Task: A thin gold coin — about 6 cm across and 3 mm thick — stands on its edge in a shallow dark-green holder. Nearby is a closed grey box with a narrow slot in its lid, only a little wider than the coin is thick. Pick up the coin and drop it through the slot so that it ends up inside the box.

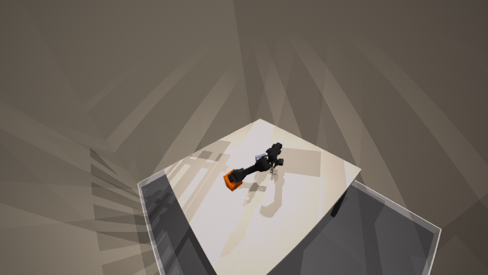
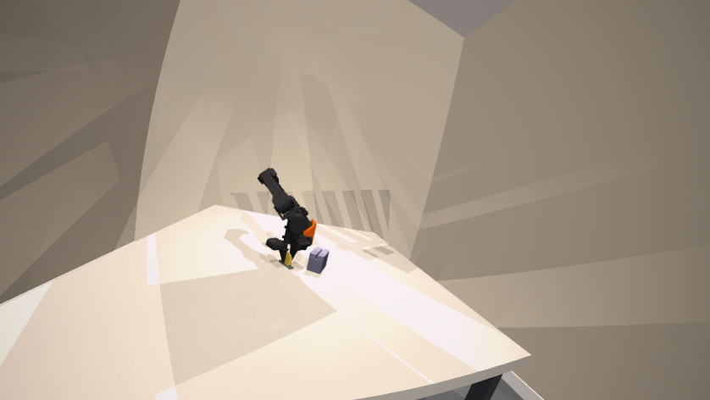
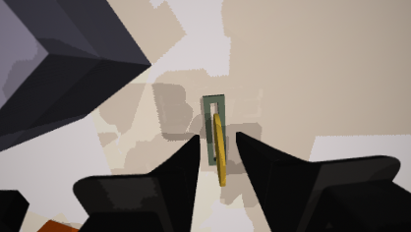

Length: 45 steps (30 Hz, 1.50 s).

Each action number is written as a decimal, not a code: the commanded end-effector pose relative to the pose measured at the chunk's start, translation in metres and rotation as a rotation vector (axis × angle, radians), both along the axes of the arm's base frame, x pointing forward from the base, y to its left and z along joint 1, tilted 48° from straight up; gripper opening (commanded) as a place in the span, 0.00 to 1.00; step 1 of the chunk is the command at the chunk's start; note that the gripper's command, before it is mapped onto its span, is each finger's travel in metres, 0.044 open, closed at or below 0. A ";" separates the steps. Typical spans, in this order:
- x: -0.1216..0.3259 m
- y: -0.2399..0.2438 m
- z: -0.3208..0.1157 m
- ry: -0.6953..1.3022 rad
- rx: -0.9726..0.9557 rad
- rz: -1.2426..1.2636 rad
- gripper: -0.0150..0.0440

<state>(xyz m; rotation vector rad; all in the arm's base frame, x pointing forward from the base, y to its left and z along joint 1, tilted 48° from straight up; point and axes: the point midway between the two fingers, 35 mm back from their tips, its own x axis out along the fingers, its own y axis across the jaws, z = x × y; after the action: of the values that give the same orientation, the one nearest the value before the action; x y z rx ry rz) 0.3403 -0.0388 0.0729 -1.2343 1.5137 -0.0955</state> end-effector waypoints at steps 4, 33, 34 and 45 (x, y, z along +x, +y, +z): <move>-0.001 -0.005 -0.005 0.008 -0.007 0.003 0.44; -0.001 0.018 0.007 -0.009 0.024 0.004 0.25; -0.002 0.020 0.008 -0.008 0.024 0.004 0.25; -0.006 0.038 0.028 0.000 0.016 0.003 0.25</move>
<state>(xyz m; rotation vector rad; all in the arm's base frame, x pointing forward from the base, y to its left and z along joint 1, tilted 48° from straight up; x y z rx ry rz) 0.3336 -0.0093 0.0927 -1.2273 1.5204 -0.0804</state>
